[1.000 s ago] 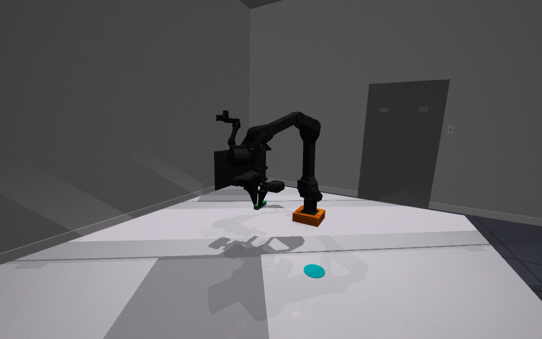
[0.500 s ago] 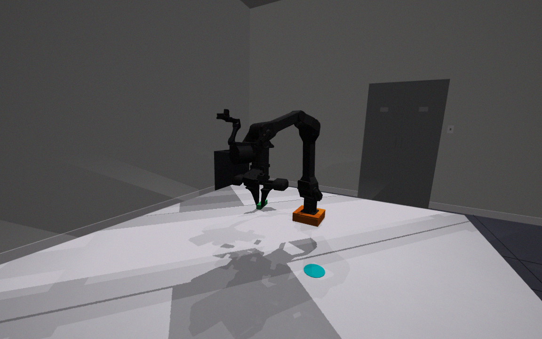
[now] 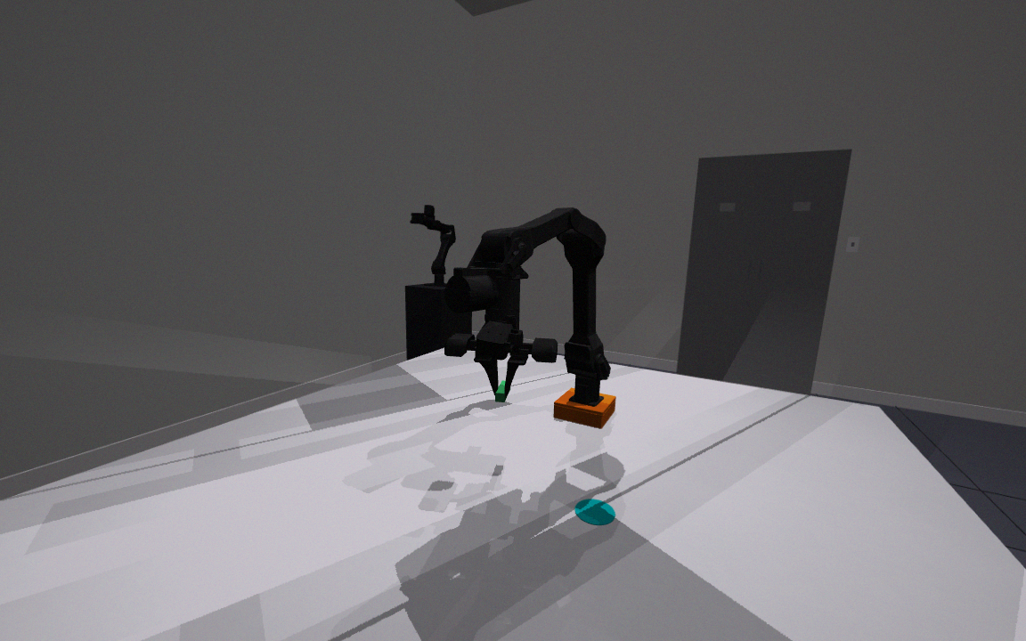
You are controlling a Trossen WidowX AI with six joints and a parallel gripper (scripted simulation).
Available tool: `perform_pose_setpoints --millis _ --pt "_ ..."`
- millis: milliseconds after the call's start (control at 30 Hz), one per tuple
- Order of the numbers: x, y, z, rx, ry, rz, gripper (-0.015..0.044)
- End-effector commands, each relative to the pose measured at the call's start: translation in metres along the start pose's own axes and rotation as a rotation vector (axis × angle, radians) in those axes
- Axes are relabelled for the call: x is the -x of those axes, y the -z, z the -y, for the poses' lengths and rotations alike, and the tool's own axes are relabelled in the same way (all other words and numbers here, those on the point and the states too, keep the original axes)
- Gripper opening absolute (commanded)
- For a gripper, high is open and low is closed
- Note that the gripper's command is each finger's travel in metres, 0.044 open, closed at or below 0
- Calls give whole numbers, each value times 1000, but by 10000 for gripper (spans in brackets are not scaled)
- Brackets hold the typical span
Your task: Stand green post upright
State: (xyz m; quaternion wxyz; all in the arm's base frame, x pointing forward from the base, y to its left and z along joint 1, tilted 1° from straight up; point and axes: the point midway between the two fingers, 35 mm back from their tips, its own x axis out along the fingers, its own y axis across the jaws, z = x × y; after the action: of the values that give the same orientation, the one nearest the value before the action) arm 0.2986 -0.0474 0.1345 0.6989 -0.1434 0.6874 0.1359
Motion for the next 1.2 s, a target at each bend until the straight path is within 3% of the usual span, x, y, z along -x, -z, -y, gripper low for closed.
perform_pose_setpoints --millis 0,1167 --pt "2 -8 -5 47 3 2 23" --pt "11 -74 -89 506 -3 9 23"
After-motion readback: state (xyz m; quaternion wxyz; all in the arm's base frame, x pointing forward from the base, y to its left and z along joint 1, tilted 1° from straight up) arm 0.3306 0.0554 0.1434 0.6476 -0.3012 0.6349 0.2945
